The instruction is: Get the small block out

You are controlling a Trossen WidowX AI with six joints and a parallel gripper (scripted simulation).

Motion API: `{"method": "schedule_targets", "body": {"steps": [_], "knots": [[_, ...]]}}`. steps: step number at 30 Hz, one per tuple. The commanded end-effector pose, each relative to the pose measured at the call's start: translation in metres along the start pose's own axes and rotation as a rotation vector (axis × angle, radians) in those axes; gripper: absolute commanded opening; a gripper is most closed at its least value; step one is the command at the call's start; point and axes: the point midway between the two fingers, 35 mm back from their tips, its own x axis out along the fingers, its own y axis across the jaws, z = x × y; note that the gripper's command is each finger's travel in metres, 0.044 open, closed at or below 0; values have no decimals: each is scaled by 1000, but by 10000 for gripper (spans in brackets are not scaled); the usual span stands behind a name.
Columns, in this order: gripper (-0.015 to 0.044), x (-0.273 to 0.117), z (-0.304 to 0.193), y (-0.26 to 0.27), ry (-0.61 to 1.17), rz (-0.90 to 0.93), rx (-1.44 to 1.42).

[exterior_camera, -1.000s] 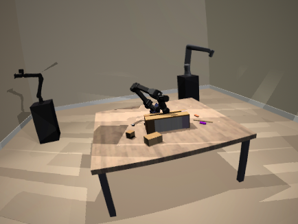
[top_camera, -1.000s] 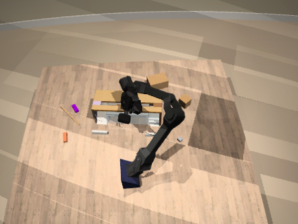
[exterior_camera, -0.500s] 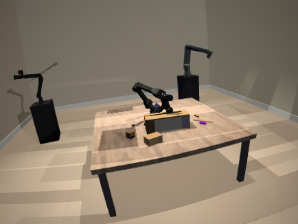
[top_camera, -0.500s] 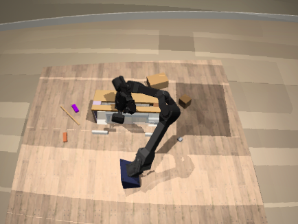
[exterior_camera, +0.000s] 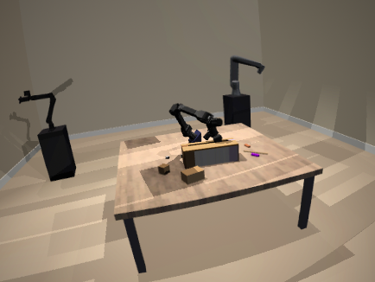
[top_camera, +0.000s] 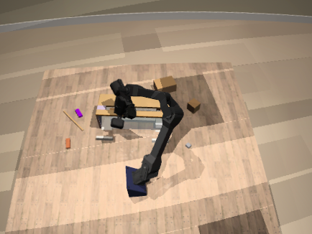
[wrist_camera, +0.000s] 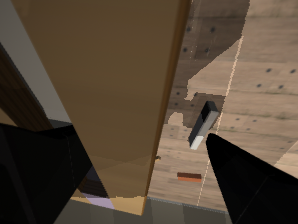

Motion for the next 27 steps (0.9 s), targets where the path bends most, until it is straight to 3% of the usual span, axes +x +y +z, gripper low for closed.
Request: {"method": "schedule_targets", "body": {"steps": [1,14,22,27], "knots": [[400,3,-11,1,6,0,4],[400,11,-35,1,7,1,4],[400,-50,-50,0,3,-2,-1],[400,-52,-51,-1,3,-2,-2]]}}
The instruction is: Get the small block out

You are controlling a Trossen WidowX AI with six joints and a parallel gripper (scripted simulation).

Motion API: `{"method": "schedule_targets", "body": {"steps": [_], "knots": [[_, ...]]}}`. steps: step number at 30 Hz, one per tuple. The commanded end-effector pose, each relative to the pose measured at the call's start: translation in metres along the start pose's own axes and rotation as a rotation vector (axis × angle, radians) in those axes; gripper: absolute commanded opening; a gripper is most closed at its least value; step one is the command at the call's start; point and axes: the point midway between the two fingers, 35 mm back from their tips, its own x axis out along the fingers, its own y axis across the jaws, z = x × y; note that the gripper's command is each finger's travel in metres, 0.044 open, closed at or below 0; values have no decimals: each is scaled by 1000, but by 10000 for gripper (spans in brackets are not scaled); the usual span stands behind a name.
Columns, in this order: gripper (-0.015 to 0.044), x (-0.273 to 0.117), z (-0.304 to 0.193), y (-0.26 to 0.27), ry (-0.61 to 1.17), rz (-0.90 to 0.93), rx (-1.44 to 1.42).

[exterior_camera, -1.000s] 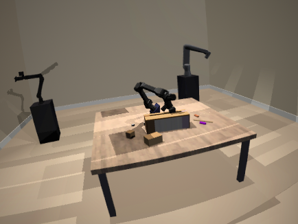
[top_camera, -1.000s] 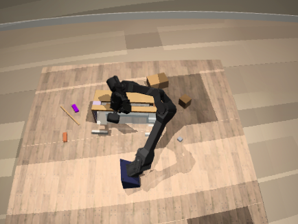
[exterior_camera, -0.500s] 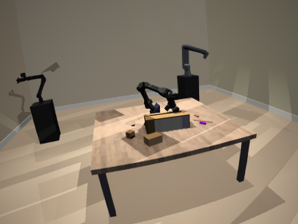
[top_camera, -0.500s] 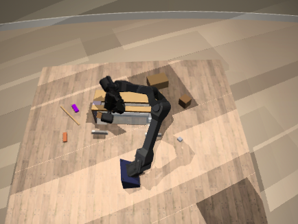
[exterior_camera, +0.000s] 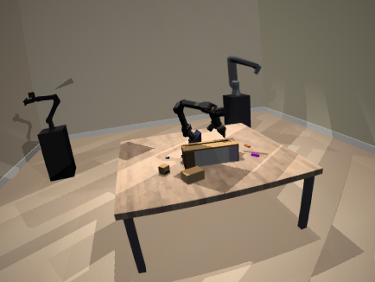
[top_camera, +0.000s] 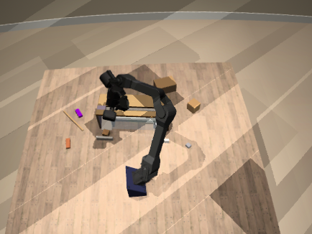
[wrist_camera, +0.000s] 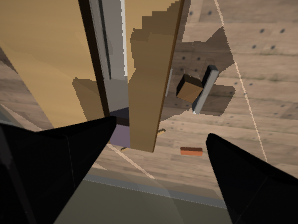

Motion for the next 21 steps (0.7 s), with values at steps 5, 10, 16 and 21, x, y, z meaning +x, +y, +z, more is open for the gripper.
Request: {"method": "schedule_targets", "body": {"steps": [5,10,16,21], "knots": [[295,-3,-16,-6,55,35,-149],[285,-2,-18,-10,-3,56,-587],[285,0,-21,-15,-97,51,-1199],[285,1,-24,-19,-183,10,-1728]]}}
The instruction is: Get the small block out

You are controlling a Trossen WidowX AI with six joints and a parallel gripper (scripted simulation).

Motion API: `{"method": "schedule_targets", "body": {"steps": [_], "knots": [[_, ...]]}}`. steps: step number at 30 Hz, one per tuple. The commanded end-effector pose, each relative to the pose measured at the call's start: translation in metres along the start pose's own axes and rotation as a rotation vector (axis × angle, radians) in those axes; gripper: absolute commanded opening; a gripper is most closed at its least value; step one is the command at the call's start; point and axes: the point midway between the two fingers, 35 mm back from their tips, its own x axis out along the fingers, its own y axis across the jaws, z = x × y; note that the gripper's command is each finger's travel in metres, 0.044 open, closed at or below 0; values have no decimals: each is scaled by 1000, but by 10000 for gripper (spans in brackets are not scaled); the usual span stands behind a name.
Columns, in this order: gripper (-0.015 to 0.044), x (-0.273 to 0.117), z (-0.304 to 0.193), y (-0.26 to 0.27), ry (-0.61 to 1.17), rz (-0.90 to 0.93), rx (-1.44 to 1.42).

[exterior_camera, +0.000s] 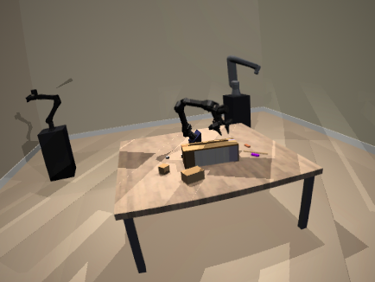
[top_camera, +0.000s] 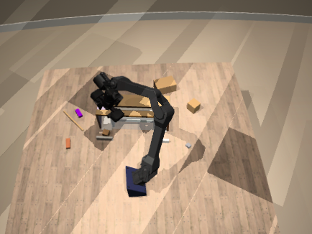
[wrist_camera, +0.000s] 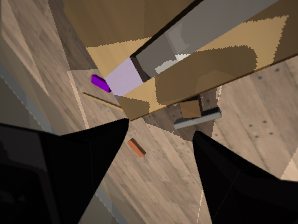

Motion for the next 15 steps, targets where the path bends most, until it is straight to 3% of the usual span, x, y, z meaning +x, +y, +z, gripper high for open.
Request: {"method": "schedule_targets", "body": {"steps": [1,15], "knots": [[285,3,-10,-2,-83,-83,-923],[285,2,-18,-3,-111,-219,-1714]]}}
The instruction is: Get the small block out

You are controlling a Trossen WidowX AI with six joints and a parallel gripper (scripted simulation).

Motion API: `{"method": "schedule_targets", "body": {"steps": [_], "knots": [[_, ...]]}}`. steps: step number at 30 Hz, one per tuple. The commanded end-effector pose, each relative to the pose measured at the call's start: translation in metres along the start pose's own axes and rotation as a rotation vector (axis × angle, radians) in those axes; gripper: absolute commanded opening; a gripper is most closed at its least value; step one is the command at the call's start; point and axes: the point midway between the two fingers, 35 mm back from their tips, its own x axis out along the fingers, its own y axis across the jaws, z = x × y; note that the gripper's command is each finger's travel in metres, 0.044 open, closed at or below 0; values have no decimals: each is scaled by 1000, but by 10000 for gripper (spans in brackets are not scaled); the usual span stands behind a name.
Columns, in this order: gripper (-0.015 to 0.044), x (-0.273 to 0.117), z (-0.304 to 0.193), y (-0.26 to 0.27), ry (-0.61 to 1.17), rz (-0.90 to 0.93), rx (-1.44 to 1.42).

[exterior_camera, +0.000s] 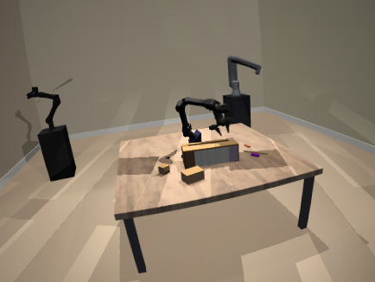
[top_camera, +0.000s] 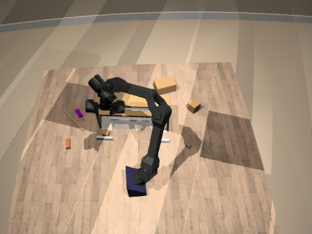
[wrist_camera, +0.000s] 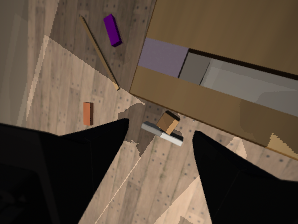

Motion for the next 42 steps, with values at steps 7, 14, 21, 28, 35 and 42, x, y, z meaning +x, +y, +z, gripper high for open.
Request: {"method": "schedule_targets", "body": {"steps": [7,14,21,28,35,42], "knots": [[285,0,-11,9,17,-182,-1274],[285,-1,-13,12,60,-234,-1665],[285,-2,-15,14,127,-290,-2055],[285,-4,-17,17,219,-339,-2439],[285,-6,-19,20,340,-371,-2815],[285,-7,-19,20,401,-376,-2981]]}}
